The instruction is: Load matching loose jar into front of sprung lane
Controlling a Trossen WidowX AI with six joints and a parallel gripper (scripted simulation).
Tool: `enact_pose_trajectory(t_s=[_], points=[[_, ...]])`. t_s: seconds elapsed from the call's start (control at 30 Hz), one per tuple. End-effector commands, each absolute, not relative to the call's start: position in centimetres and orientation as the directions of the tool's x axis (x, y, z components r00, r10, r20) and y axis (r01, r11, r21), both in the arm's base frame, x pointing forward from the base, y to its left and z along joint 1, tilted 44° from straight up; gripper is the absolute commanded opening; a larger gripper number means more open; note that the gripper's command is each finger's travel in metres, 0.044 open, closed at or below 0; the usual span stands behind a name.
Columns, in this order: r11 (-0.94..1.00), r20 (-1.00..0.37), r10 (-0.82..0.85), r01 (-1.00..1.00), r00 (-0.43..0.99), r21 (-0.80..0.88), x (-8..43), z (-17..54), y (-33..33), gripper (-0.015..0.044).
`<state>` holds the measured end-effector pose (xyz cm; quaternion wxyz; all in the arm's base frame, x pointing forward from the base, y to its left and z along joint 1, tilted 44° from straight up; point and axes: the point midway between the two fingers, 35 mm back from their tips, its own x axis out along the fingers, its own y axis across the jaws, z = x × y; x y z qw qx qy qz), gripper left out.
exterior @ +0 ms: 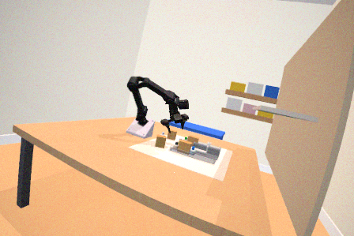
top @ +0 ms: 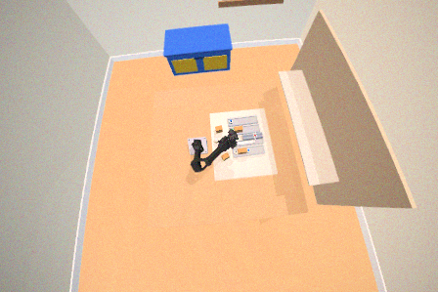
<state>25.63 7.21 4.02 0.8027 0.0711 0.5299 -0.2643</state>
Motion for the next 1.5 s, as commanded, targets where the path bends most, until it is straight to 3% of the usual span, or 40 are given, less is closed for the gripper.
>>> enact_pose_trajectory(t_s=[0.0, 0.13, 0.23, 1.47], points=[[0.874, -0.868, -0.458, 0.274, 0.191, -0.4, 21.1, 2.1, 8.4, 0.044], [0.78, -0.775, -0.616, -0.027, 0.141, -0.625, 16.5, 1.4, 8.6, 0.044], [0.71, -0.723, -0.675, -0.136, 0.146, -0.69, 15.2, 1.5, 8.6, 0.044], [0.71, -0.722, -0.676, -0.135, 0.147, -0.692, 16.4, -3.6, 3.9, 0.044]])
